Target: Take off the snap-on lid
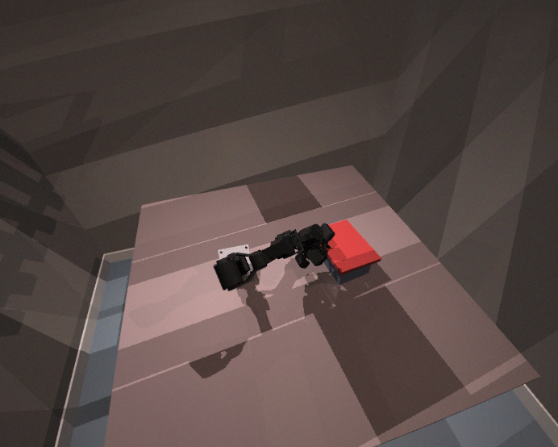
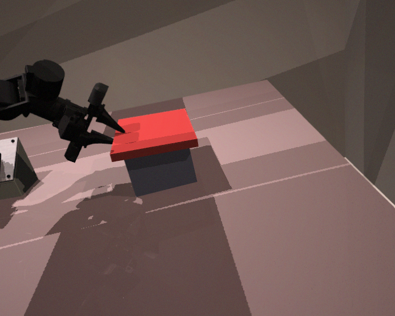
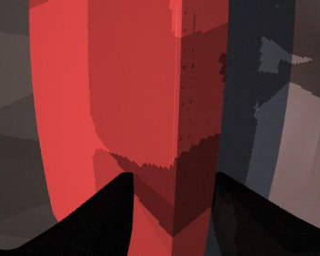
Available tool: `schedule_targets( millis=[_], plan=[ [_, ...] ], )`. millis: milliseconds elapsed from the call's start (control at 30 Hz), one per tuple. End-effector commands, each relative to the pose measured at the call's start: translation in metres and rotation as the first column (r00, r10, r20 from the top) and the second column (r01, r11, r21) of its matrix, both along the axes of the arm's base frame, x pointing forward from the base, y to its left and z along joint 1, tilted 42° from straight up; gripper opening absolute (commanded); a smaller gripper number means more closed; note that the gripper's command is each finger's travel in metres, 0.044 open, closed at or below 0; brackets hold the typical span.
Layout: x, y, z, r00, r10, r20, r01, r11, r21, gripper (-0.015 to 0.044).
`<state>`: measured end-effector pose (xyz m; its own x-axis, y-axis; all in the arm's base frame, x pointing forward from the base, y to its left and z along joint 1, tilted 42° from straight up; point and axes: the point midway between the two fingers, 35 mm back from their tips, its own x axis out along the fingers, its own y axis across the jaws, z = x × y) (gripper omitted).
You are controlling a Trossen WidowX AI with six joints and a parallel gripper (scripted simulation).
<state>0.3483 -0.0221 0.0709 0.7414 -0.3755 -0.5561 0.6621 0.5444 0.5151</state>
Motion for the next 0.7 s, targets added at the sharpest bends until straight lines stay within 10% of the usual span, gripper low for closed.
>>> schedule_targets(
  millis=[0,667],
  plan=[
    [0.0001,0.0014,0.0013,1.000,-0.003,0.002,0.003,1.000,0.002,0.0000],
    [0.0006,0.0038,0.0034,1.000,0.002,0.002,-0.002,1.000,0.000,0.0000]
  ],
)
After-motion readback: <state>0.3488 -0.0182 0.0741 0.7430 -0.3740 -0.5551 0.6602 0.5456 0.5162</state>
